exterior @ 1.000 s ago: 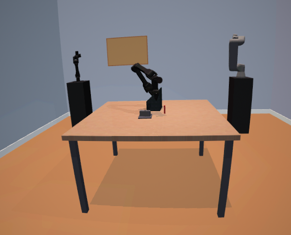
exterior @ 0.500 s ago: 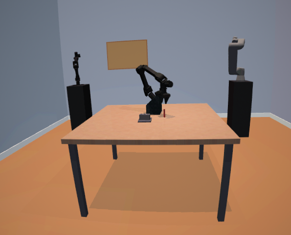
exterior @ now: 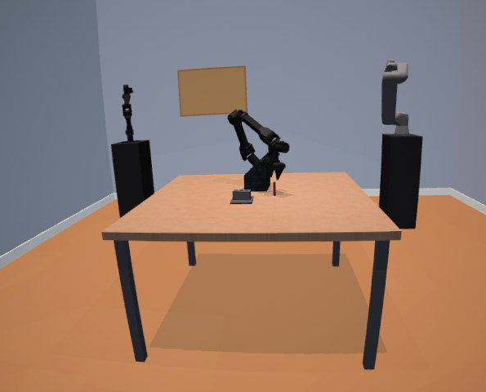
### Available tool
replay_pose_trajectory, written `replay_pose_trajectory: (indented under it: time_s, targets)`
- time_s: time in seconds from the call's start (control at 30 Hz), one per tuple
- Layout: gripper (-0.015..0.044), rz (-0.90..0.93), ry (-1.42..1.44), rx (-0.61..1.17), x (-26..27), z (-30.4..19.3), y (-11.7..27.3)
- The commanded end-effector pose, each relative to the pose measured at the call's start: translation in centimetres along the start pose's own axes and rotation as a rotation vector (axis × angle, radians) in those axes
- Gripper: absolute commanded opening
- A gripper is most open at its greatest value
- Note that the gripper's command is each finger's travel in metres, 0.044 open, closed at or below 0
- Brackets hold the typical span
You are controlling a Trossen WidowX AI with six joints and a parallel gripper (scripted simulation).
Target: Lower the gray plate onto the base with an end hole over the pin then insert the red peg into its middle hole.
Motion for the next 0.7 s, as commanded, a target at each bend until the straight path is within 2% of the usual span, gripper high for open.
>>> replay_pose_trajectory:
  time_s: [0.0, 0.67]
  targets:
    - [0.044, -0.004, 0.009, -0.008, -0.1, 0.0, -0.7]
    - [0.044, -0.004, 0.009, -0.009, 0.0, 0.0, -4.0]
Point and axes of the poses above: the point midway between the two fingers, 35 mm back from their tips, its own y axis back along the fingers, its own x axis across the jaws, z = x × y, the point moved 2 cm from there along y, back along the fingers, and after that the axes turned 5 degrees about -y, right-handed, at the moved point
